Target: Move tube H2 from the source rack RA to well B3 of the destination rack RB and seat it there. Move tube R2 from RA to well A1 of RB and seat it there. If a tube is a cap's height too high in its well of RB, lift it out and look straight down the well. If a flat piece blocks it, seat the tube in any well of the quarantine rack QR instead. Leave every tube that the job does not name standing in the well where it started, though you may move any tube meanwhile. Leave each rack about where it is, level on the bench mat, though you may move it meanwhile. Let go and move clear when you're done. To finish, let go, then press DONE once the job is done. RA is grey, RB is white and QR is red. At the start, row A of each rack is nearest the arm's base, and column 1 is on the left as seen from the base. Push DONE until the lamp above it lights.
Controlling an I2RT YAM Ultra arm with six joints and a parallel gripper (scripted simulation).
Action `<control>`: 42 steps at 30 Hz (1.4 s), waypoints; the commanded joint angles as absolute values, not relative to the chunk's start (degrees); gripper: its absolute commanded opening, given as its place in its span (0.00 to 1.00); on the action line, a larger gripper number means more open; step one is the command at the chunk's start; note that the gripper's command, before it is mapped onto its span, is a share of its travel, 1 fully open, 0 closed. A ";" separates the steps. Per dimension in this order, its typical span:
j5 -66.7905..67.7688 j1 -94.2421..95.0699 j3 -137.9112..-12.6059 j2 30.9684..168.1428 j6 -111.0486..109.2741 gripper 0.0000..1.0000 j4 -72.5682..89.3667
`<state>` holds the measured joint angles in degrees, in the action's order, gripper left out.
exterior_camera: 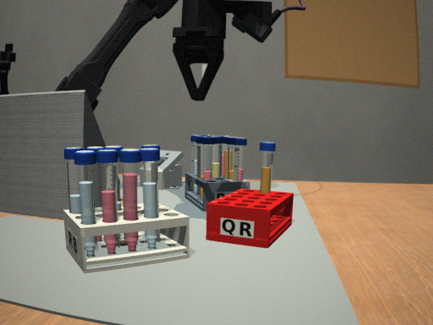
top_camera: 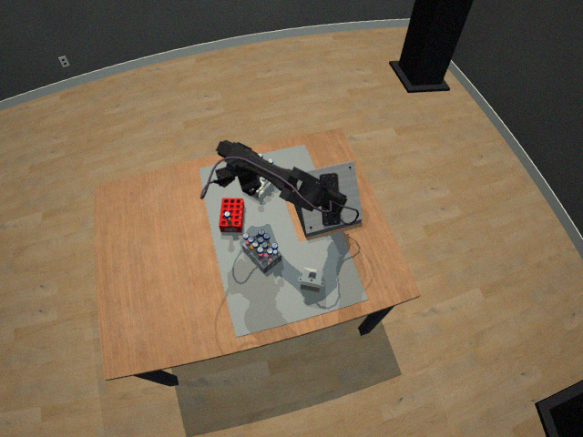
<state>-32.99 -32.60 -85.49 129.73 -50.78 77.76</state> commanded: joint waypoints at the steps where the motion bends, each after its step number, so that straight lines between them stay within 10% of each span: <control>1: -33.62 -33.65 -86.23 130.02 -60.70 0.30 77.95; 42: -34.49 -31.29 -82.79 125.88 -118.19 0.30 79.04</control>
